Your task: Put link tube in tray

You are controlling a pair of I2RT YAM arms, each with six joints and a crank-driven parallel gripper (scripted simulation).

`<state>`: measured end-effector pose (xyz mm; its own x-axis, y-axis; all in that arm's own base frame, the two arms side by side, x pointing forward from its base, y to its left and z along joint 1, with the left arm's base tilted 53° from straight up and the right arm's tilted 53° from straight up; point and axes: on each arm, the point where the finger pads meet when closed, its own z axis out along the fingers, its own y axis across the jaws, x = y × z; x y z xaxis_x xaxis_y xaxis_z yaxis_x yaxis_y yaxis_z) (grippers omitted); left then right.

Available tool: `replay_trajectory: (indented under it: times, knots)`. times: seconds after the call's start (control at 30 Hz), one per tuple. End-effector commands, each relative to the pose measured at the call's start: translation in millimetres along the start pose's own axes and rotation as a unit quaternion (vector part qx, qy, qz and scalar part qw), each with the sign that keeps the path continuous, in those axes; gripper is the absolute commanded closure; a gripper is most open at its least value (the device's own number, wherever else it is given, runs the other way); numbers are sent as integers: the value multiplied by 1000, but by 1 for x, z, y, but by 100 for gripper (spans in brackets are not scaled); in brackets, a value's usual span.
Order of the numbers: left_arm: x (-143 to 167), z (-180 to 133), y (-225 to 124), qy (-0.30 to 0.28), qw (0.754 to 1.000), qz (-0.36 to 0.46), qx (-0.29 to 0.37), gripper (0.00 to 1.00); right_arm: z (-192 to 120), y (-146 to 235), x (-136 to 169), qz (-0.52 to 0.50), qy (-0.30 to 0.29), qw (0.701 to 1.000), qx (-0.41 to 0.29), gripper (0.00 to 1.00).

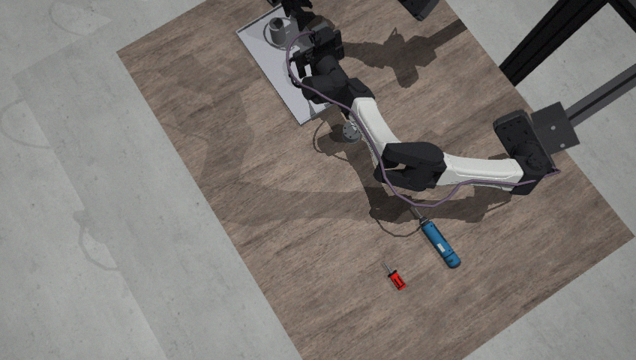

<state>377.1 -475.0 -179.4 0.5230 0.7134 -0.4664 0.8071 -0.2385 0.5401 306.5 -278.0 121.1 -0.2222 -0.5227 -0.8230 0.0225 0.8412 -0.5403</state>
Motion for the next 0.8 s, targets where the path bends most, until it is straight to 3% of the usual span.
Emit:
replay_trajectory:
  times: [0.0, 0.77]
  knots:
    - [-33, 0, 13, -22, 1000, 15, -16, 0, -4, -28, -58, -64, -84, 993, 53, 19]
    - [-33, 0, 13, -22, 1000, 15, -16, 0, -5, -22, -51, -45, -80, 994, 53, 19]
